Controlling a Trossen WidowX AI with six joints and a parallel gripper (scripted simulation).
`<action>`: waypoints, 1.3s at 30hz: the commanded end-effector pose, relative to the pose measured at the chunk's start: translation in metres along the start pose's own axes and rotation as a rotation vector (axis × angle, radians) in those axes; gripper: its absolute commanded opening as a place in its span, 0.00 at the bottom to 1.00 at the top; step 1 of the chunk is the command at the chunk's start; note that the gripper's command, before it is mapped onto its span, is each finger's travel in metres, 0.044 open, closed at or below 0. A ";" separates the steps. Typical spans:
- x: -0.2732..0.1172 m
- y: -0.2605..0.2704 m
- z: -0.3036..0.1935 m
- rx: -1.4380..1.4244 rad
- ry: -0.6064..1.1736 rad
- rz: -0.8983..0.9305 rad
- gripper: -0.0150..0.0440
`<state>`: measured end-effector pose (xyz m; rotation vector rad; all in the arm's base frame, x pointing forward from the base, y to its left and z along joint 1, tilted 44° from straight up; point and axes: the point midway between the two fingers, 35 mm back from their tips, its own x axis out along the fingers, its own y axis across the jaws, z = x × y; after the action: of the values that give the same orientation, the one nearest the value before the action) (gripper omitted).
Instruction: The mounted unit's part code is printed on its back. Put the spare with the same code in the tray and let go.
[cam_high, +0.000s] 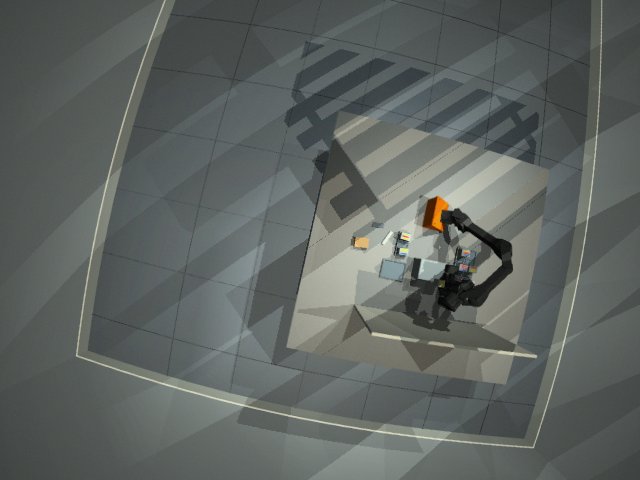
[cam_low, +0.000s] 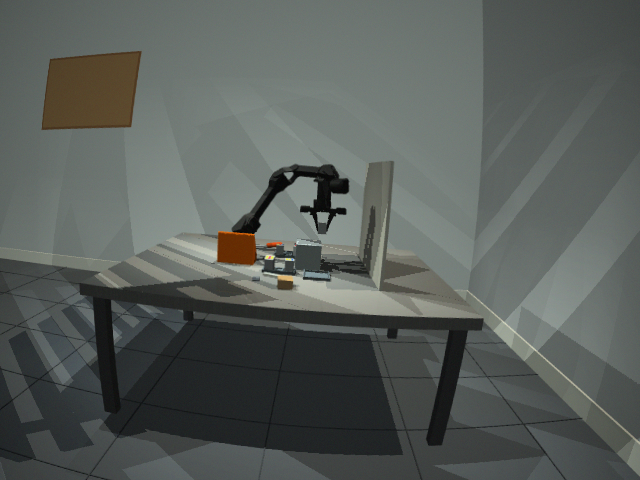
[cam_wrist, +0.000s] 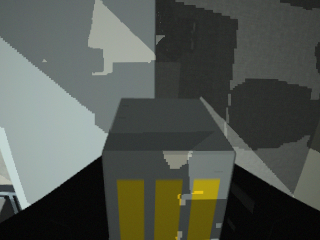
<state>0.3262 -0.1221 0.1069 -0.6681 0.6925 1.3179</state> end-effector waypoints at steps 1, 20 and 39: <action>0.002 -0.005 -0.025 -0.006 0.000 0.004 0.25; 0.022 -0.005 -0.132 -0.020 -0.031 0.016 0.25; 0.044 0.011 -0.195 -0.033 -0.061 0.017 0.25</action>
<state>0.3052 -0.2430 -0.0492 -0.6324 0.6326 1.3612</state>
